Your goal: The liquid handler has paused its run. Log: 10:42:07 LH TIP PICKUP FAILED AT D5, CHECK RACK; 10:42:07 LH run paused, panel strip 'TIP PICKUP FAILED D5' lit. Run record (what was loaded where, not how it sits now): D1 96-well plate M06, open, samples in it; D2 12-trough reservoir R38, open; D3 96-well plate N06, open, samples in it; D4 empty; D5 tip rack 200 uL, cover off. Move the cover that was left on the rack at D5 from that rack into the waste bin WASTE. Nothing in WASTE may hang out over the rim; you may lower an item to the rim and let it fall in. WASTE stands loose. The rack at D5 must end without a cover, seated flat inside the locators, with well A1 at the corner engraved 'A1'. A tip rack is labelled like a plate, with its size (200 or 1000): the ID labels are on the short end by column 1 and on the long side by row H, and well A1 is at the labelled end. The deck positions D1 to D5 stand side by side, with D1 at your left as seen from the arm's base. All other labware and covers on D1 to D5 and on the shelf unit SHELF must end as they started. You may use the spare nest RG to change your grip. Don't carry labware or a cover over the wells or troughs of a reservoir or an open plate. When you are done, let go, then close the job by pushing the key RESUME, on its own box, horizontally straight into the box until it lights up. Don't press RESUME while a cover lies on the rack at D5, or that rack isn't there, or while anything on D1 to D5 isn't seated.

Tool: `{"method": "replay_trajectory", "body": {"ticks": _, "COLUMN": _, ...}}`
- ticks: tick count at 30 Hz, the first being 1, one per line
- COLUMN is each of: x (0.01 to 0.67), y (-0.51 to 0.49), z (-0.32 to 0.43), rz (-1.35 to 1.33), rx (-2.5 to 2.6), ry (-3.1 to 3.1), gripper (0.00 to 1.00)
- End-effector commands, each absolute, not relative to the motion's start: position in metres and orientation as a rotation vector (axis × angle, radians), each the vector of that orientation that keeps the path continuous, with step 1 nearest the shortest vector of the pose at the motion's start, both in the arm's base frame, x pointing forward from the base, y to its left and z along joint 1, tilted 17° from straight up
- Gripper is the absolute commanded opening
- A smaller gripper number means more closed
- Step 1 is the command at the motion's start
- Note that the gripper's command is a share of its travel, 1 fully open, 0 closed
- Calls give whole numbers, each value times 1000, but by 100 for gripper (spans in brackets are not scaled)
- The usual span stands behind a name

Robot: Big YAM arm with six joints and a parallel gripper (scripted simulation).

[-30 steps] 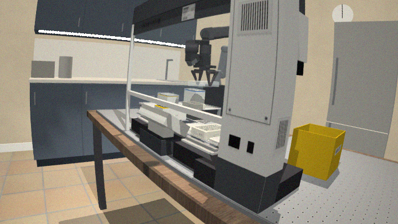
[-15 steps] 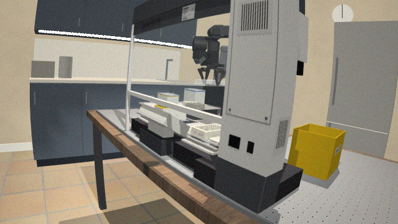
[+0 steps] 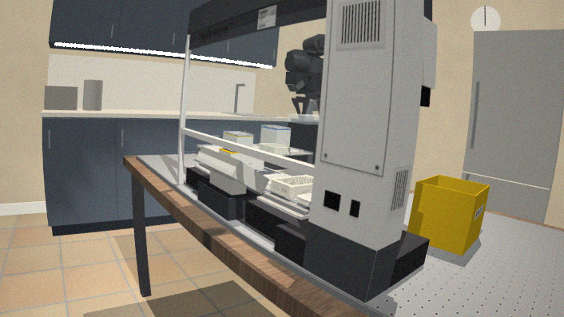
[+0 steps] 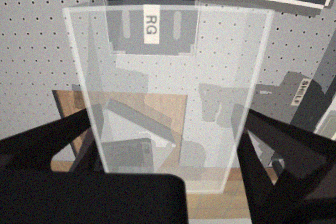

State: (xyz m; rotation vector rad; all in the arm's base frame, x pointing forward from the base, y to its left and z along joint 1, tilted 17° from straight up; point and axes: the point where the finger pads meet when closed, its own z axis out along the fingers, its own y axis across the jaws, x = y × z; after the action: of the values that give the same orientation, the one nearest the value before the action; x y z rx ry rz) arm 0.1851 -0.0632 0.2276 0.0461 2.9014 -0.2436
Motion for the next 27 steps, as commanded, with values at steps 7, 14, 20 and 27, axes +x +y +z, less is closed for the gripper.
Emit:
{"method": "replay_trajectory", "body": {"ticks": 7, "x": 194, "y": -28, "z": 235, "rz": -240, "rx": 129, "ry": 2879, "gripper": 0}}
{"method": "replay_trajectory", "body": {"ticks": 14, "x": 193, "y": -23, "z": 229, "rz": -242, "rx": 119, "ry": 2889, "gripper": 0}}
{"method": "replay_trajectory", "body": {"ticks": 20, "x": 198, "y": 7, "z": 229, "rz": -237, "rx": 120, "ry": 2876, "gripper": 0}}
{"method": "replay_trajectory", "body": {"ticks": 27, "x": 209, "y": 46, "z": 238, "rz": -206, "rx": 126, "ry": 2842, "gripper": 0}}
